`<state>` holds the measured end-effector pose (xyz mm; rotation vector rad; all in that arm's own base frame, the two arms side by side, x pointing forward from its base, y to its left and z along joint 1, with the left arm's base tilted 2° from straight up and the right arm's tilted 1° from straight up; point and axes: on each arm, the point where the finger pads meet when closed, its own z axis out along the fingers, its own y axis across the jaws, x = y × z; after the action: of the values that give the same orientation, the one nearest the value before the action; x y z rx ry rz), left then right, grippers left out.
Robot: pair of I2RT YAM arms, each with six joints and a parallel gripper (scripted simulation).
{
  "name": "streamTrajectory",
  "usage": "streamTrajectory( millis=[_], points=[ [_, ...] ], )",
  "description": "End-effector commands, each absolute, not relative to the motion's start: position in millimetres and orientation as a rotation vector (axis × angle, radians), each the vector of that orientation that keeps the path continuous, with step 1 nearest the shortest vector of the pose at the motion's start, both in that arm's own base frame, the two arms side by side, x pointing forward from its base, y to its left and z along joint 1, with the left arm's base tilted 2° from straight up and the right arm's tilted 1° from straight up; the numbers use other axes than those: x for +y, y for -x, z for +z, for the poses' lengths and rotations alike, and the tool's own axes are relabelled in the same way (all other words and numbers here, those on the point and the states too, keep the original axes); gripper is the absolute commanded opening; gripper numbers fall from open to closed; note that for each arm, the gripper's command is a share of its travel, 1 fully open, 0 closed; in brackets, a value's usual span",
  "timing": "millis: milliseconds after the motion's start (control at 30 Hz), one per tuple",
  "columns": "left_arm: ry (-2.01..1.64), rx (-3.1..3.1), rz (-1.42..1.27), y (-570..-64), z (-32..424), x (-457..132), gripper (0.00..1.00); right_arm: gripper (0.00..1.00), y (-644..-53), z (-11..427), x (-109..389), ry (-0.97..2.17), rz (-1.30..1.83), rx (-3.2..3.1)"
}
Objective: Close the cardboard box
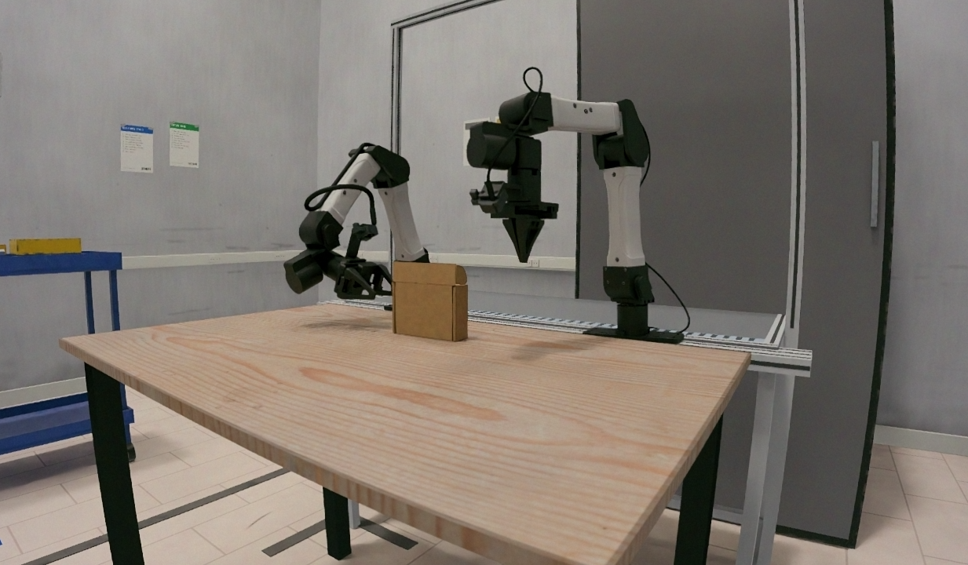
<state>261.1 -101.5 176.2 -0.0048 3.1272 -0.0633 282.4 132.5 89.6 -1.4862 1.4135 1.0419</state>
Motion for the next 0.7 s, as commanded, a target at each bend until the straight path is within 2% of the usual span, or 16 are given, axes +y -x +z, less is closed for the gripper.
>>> streamTrajectory(
  millis=[0,667],
  points=[
    [0.009,3.117,-0.068,-261,180,-100,0.01,0.8,-284,91,133,1.473,1.024,1.418],
    [0.009,3.117,-0.068,-261,180,-100,0.01,0.8,-283,88,145,1.475,1.026,1.411]
  ],
)
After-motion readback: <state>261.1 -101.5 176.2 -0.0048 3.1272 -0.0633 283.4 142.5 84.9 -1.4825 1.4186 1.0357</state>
